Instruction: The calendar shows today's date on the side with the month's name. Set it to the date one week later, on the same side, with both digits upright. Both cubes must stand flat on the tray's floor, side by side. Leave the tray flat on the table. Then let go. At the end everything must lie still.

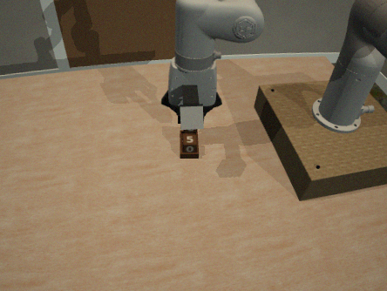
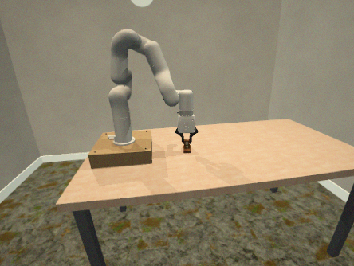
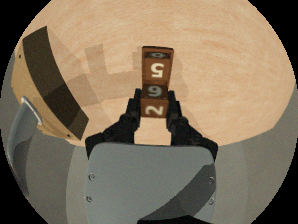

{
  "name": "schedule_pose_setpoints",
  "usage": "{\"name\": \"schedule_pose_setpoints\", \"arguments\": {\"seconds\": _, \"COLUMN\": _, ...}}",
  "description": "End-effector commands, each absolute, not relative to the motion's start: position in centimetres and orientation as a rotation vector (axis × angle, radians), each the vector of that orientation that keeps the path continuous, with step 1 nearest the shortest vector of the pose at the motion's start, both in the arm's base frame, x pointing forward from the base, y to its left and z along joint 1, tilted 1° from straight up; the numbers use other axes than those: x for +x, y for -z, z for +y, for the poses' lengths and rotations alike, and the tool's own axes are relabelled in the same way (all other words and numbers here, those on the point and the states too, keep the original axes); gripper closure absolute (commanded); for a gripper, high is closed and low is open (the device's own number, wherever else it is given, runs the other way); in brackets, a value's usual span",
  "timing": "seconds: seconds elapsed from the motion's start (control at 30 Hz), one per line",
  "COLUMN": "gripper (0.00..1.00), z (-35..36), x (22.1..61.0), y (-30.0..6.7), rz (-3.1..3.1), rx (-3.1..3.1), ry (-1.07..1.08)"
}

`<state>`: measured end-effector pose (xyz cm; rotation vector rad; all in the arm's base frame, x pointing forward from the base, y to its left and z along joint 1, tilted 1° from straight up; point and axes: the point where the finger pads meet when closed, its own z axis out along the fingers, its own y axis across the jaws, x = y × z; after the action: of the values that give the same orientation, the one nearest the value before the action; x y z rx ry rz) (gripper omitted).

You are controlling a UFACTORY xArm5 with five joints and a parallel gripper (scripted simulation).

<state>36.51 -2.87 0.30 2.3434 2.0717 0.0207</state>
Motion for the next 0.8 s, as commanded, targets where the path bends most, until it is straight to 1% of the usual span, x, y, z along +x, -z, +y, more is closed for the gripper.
{"name": "schedule_pose_setpoints", "arguments": {"seconds": 0.0, "gripper": 0.71, "z": -2.9, "x": 36.6, "y": -0.3, "rz": 2.07, "rx": 2.342, "ry": -0.024}}
{"name": "schedule_pose_setpoints", "arguments": {"seconds": 0.77, "gripper": 0.71, "z": -2.9, "x": 36.6, "y": 1.2, "rz": 2.07, "rx": 2.342, "ry": -0.024}}
